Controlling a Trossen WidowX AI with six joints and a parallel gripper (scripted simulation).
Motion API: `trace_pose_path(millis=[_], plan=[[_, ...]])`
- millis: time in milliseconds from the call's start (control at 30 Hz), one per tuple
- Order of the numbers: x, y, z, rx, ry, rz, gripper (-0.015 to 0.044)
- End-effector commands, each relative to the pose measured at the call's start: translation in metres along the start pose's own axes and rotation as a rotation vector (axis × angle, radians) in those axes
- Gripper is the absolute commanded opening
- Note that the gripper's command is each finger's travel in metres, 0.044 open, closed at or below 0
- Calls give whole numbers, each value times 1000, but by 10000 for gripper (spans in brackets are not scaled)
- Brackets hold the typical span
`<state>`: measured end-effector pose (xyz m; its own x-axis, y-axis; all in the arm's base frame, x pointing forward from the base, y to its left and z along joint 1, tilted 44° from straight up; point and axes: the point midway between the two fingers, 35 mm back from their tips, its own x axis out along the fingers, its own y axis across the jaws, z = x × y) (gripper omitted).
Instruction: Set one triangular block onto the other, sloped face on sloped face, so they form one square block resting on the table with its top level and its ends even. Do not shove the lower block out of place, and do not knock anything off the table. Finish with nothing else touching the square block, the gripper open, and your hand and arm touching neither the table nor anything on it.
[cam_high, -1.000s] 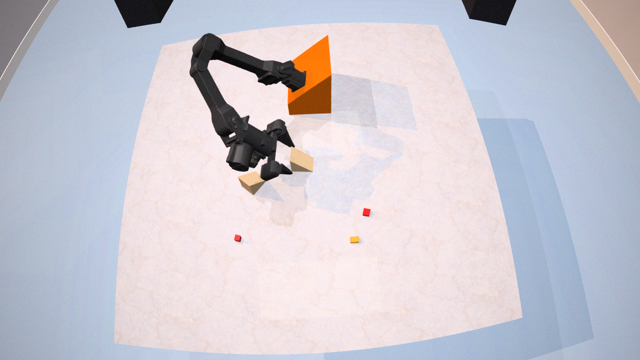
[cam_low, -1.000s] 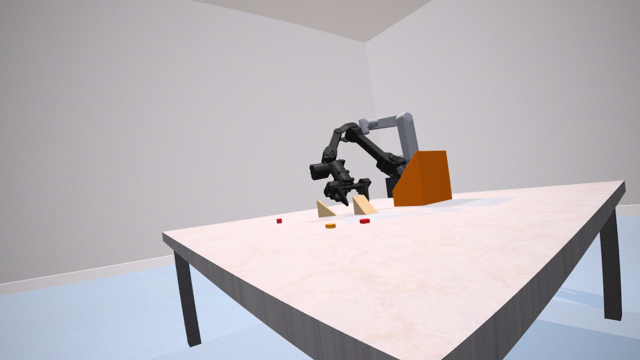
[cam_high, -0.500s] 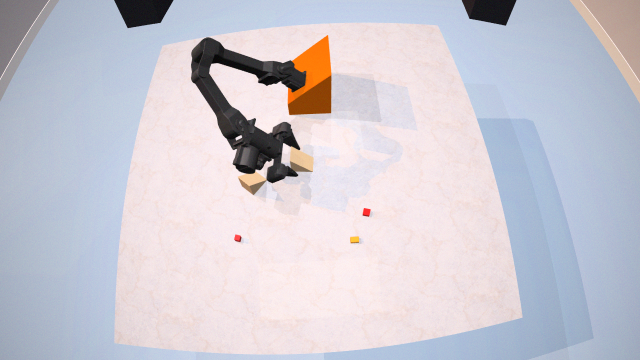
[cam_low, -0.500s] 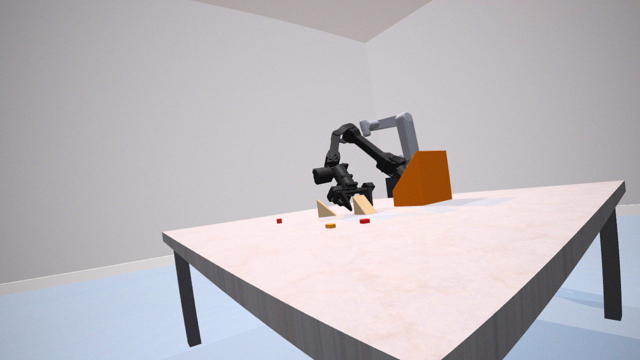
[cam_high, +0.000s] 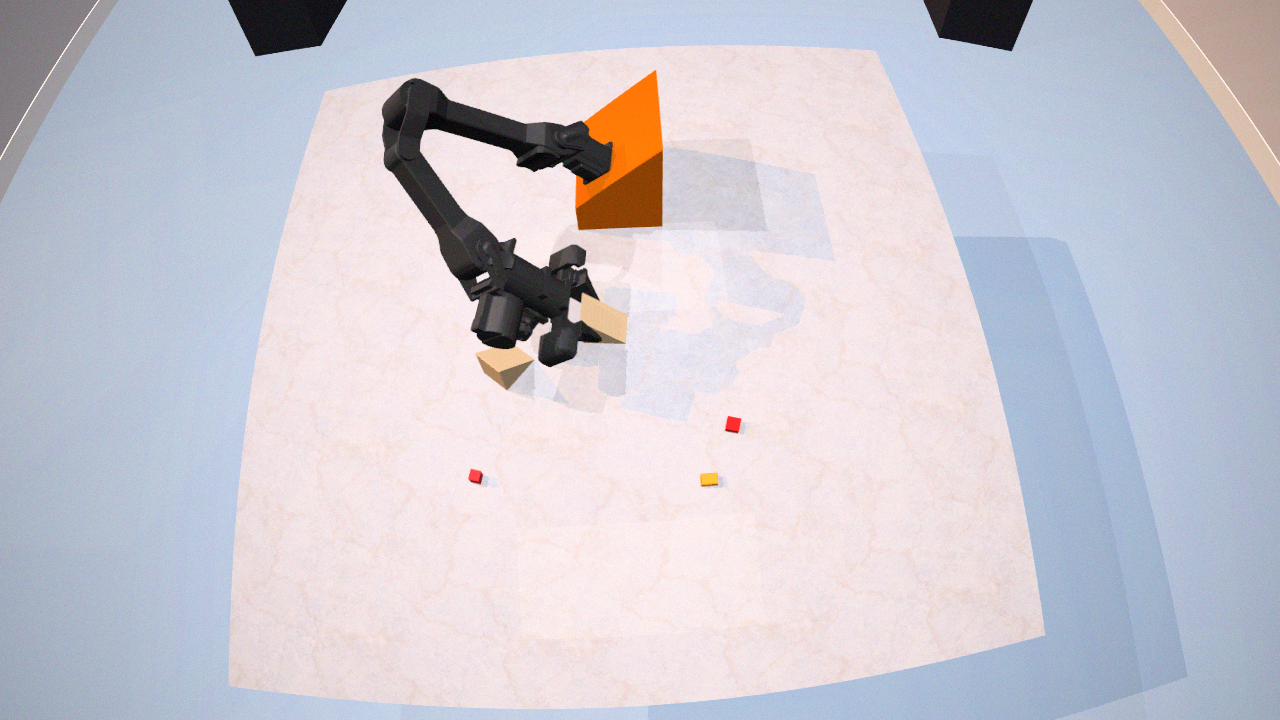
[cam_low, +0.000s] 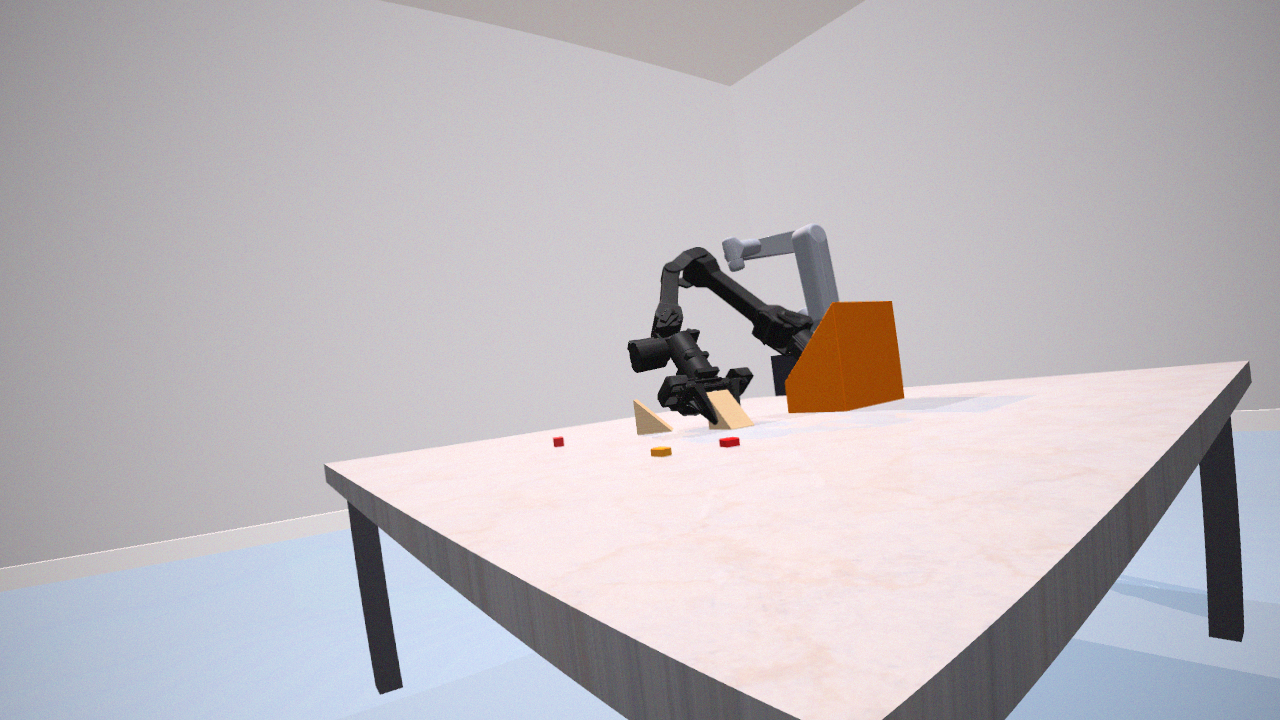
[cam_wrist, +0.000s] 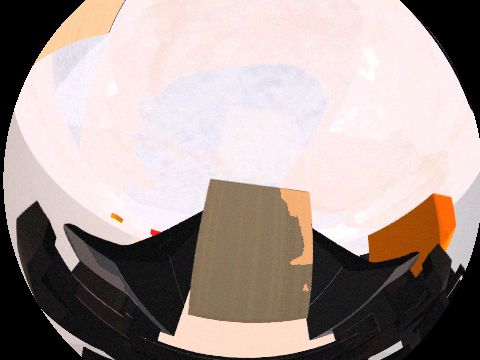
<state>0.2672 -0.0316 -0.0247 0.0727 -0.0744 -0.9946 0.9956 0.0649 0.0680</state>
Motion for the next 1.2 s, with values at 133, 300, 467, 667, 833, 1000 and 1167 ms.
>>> trace_pose_path(millis=[133, 300, 467, 667, 833, 1000, 1167], plan=[[1, 0, 0, -3, 3, 0, 157], [-2, 0, -2, 0, 0, -1, 26], [-2, 0, -5, -2, -40, -2, 0], [-4, 0, -17, -2, -204, -3, 0], [-4, 0, -27, -2, -332, -2, 0], [-3, 0, -37, -2, -460, -2, 0], [-1, 0, -46, -2, -589, -1, 0]])
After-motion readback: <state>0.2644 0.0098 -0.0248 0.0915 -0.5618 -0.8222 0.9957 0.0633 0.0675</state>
